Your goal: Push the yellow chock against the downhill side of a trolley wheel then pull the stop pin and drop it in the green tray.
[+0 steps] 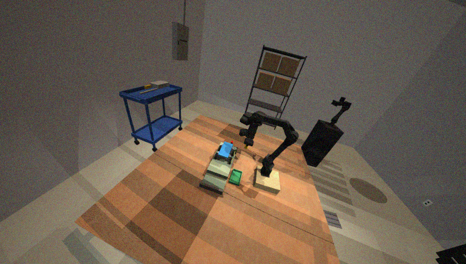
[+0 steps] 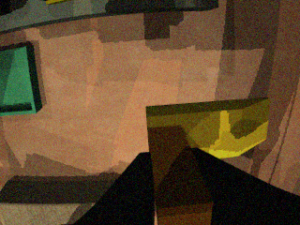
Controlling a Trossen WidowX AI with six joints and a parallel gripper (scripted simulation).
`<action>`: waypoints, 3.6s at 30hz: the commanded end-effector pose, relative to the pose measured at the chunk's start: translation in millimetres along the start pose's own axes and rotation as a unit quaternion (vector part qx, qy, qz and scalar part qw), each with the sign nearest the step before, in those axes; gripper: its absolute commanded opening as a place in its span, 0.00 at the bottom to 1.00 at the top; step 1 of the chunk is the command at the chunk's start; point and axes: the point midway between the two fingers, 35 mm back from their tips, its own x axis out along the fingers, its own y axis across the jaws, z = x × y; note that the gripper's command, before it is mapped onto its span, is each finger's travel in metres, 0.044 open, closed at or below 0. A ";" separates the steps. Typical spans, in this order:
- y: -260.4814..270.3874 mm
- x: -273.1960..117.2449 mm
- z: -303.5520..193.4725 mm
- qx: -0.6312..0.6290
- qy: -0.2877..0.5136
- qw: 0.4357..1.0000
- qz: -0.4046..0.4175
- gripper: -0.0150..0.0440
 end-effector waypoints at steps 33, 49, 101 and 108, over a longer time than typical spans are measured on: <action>121.7 7.7 28.6 0.002 0.002 1.000 0.005 0.25; 184.0 13.4 40.4 0.002 0.002 1.000 0.007 0.25; 237.0 59.3 82.7 0.002 0.001 0.999 -0.047 0.25; 235.1 75.0 82.9 0.002 0.001 0.999 -0.048 0.25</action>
